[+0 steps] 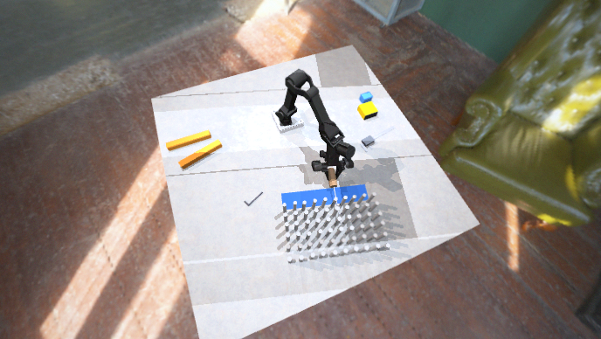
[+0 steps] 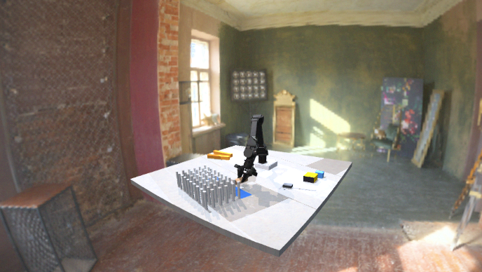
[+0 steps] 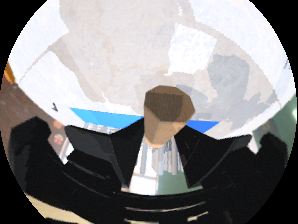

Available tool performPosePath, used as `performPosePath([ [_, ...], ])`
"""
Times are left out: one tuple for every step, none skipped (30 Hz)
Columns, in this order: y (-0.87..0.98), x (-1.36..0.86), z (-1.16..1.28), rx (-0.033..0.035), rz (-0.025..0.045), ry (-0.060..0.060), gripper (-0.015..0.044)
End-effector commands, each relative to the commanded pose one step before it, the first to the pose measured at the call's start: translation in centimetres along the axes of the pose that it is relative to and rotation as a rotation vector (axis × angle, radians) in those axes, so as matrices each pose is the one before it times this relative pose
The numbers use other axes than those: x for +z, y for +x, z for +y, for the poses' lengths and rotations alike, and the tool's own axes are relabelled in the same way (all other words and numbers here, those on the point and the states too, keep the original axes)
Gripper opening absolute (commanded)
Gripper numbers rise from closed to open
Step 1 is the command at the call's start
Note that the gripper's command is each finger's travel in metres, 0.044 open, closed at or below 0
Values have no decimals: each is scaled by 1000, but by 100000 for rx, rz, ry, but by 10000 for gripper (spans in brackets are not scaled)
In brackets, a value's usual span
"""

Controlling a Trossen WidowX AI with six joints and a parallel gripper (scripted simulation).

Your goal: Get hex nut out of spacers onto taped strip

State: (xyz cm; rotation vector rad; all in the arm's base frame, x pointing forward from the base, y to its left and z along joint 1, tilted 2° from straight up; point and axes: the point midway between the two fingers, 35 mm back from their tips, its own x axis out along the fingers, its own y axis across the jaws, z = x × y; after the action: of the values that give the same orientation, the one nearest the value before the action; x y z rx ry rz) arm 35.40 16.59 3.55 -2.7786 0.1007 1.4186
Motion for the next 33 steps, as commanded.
performPosePath([
  [-86, -864, -294, -970, 1553, 342, 0],
  [40, -62, 1, 0, 7, 0, 0],
  [40, -62, 1, 0, 7, 0, 0],
  [-3, 4, 8, 1, 0, -1, 0],
  [-4, 8, 17, 1, 1, -1, 0],
  [-6, 11, 25, 1, 2, -2, 0],
  [-6, 13, 33, 1, 3, -3, 0],
  [-5, 16, 40, 2, 2, -3, 0],
  [-5, 18, 47, 4, 2, -3, 0],
  [-5, 20, 53, 4, 3, -4, 0],
  [-4, 21, 59, 4, 4, -4, 0],
  [-2, 20, 60, 3, 6, -4, 0],
  [1, 18, 60, 3, 7, -3, 0],
  [7, 16, 60, 3, 7, -4, 0],
  [20, 8, 64, 5, 6, -5, 0],
  [42, -28, 48, 6, 4, -5, 0],
  [44, -50, 24, 3, 4, -2, 0],
  [47, -64, 13, 2, 5, 0, 0],
  [48, -68, 11, 1, 6, 0, 0],
  [46, -67, 10, 1, 7, 0, 0],
  [46, -67, 11, 1, 7, 0, 0],
  [47, -65, 11, 2, 5, -1, 0],
  [47, -65, 11, 2, 5, -1, 0],
  [46, -67, 11, 2, 4, -2, 0],
  [42, -66, 11, 2, 6, -1, 0],
  [40, -68, 11, 1, 7, 0, 0],
  [37, -67, 10, 1, 8, 1, 0],
  [36, -67, 10, 1, 8, 1, 0],
  [36, -68, 10, 1, 9, 1, 0],
  [35, -68, 11, 1, 9, 2, 0],
  [35, -69, 11, 1, 11, 3, 0],
  [36, -68, 12, 1, 11, 3, 0],
  [39, -65, 12, 2, 7, 0, 0],
])
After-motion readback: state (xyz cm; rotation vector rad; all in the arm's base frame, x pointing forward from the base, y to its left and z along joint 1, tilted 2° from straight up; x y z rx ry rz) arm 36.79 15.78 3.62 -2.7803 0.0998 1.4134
